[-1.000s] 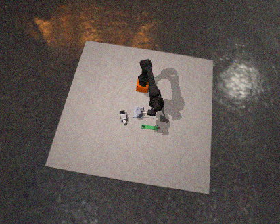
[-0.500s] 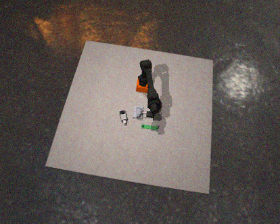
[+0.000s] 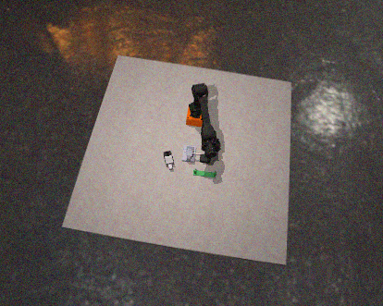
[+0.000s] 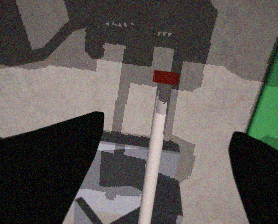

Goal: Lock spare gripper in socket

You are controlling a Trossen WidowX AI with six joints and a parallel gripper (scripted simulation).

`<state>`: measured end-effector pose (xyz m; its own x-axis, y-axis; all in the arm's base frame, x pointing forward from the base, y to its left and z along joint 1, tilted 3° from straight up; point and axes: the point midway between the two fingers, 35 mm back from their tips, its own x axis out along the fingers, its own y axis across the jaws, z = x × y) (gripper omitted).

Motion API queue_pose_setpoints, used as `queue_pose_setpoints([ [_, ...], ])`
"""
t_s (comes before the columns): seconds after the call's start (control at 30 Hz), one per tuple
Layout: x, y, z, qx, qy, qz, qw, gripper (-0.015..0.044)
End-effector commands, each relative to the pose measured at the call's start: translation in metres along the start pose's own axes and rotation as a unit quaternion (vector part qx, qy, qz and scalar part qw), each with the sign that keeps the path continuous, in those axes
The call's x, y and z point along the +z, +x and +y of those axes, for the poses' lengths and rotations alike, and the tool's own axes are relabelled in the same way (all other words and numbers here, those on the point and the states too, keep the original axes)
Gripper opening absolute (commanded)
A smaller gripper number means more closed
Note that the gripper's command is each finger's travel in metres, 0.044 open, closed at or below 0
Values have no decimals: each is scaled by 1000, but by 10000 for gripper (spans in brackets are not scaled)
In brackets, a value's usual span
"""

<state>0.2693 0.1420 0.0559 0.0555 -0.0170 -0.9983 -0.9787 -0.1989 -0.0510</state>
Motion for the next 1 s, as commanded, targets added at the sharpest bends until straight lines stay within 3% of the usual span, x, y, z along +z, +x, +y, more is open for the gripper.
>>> queue_pose_setpoints([
  [0.0,-1,8,1,2,-2,4,1000,300],
  [0.97,-3,48,3,3,-2,4,1000,300],
])
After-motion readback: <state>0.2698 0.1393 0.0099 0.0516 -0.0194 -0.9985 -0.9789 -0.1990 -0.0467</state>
